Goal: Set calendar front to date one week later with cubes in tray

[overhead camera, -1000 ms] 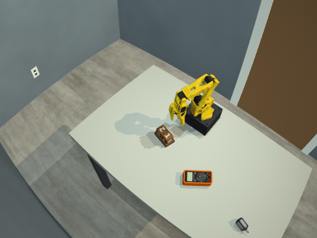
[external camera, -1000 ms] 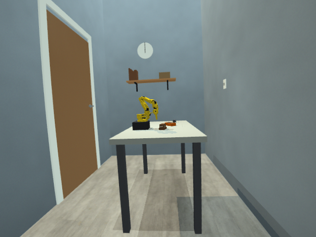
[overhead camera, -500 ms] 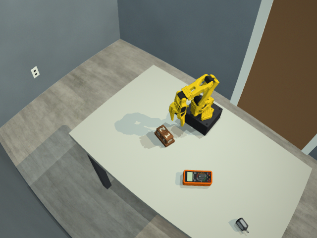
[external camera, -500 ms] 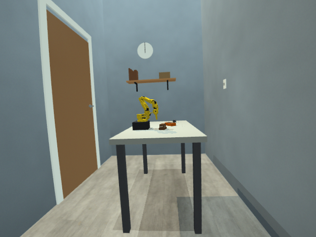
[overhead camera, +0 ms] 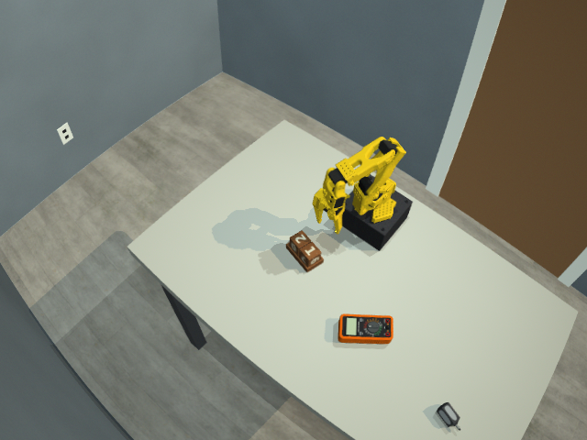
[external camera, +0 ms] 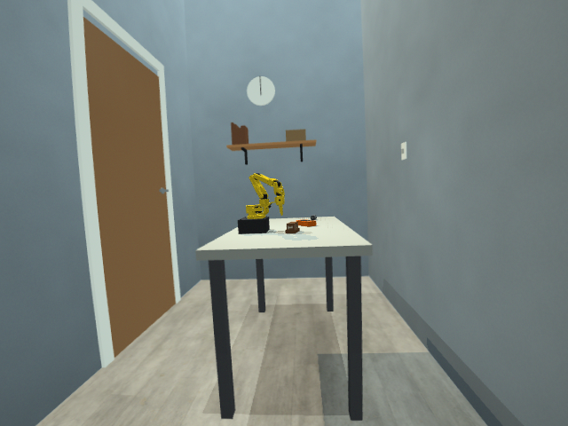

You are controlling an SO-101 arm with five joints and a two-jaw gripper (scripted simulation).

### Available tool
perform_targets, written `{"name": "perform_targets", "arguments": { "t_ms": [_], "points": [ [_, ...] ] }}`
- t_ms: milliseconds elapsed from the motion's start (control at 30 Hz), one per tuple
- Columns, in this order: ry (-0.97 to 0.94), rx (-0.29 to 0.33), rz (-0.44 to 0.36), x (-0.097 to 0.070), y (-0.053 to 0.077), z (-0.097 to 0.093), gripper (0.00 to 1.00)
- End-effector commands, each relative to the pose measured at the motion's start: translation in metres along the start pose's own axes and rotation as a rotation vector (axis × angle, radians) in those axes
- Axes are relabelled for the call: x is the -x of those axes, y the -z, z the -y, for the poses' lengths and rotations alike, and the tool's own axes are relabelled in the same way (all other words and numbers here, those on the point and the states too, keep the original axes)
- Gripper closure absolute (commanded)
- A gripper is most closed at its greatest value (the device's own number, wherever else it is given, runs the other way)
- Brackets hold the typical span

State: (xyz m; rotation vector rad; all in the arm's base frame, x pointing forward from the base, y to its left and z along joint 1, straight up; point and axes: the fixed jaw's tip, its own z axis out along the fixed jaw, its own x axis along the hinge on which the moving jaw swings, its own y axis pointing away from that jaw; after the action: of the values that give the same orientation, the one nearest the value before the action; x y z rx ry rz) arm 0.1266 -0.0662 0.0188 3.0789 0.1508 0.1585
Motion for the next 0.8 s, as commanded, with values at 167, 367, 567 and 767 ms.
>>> {"name": "perform_targets", "arguments": {
  "t_ms": [167, 367, 567, 767],
  "points": [
    [0.018, -0.008, 0.01, 0.003, -0.001, 0.003, 0.7],
    [0.018, -0.004, 0.002, 0.002, 0.0, 0.003, 0.7],
    [0.018, 0.044, -0.081, -0.007, 0.01, -0.002, 0.69],
    [0.017, 0.118, -0.206, -0.019, 0.026, -0.009, 0.68]
  ]
}}
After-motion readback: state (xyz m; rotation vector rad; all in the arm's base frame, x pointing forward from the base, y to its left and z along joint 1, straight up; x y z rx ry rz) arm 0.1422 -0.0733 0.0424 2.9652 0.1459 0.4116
